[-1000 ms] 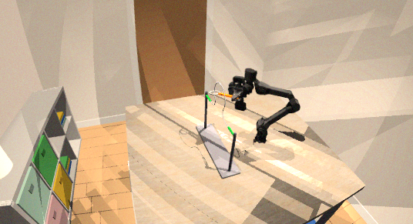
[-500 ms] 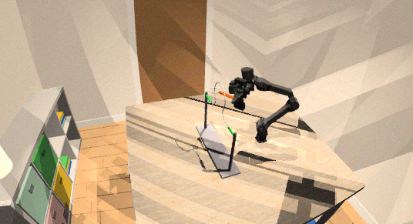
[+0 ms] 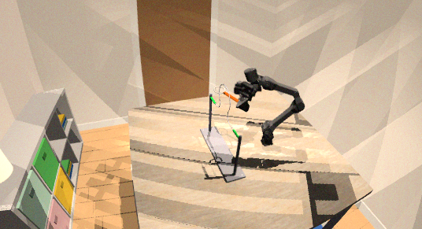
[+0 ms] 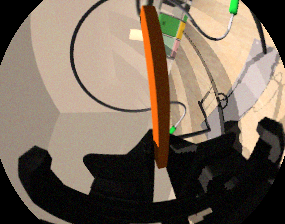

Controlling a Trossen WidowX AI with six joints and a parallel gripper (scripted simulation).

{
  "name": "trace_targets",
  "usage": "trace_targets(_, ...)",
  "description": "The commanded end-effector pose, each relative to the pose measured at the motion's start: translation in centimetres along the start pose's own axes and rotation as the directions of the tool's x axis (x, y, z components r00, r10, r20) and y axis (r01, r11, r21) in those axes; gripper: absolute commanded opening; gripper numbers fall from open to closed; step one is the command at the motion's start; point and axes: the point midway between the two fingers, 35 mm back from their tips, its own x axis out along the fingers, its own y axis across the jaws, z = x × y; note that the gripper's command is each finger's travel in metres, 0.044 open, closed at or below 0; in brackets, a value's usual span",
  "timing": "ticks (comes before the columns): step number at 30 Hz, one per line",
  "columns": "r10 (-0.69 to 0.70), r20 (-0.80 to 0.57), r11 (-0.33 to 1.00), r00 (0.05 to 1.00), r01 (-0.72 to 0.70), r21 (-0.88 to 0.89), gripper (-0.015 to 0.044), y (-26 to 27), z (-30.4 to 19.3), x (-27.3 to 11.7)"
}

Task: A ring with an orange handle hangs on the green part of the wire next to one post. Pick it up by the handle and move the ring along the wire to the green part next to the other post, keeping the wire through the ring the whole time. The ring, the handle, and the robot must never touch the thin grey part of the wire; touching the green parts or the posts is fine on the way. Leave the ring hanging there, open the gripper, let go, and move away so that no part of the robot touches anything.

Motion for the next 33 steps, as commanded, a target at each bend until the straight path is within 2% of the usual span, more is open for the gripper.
trace_targets(1, -0.027, 0.008, 0.999, 1.0, 0.028, -0.045, -0.015, -0.1, 0.2, 0.1)
trace_targets(18, -0.158, 0.053, 0.958, 0.986, 0.166, -0.234, -0.015, -1.2, 0.3, 0.1)
trace_targets(33, -0.265, 0.118, 0.871, 0.957, 0.29, -0.396, -0.015, -2.2, 0.7, 0.0)
